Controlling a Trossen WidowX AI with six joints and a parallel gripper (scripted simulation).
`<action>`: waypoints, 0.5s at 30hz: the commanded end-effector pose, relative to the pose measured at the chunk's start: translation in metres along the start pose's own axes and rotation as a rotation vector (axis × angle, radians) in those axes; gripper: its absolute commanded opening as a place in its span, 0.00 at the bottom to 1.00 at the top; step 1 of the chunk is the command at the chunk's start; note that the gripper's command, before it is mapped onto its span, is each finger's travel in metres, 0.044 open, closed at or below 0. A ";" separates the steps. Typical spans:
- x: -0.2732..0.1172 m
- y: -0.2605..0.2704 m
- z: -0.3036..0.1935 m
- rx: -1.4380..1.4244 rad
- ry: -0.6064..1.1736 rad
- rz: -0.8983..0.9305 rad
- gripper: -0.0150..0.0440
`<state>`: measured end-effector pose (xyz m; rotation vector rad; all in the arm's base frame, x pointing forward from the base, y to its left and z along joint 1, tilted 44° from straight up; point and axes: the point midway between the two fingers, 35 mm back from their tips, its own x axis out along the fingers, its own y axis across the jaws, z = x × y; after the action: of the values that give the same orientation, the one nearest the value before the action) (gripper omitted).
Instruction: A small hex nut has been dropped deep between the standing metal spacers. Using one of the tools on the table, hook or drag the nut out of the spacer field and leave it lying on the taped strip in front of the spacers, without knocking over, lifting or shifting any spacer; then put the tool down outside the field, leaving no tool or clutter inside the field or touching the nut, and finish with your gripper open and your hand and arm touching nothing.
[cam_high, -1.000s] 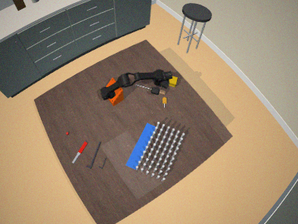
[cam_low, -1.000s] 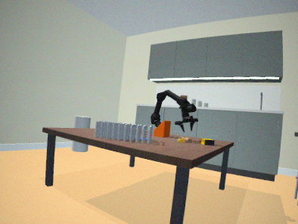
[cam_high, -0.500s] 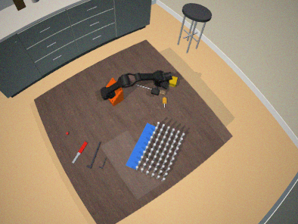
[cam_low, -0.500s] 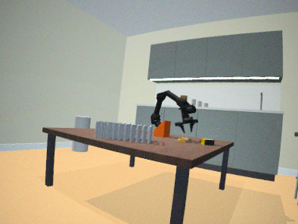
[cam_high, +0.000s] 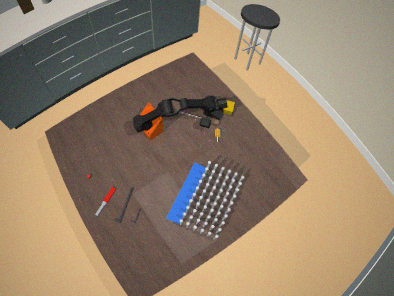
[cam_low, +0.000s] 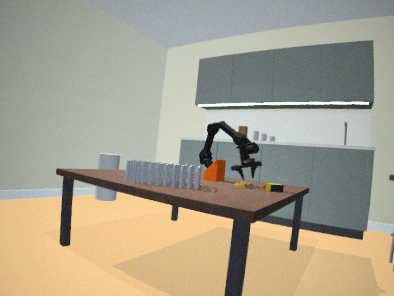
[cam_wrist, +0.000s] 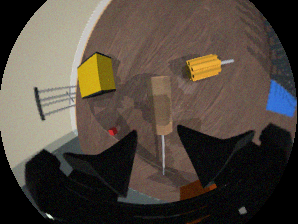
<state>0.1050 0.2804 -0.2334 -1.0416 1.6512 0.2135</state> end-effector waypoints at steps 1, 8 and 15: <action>0.009 -0.004 -0.003 -0.005 0.008 -0.011 0.73; 0.020 -0.007 -0.003 -0.005 0.008 -0.011 0.73; 0.031 -0.010 -0.004 -0.005 0.008 -0.011 0.73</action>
<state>0.1096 0.2639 -0.2514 -1.0426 1.6507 0.2121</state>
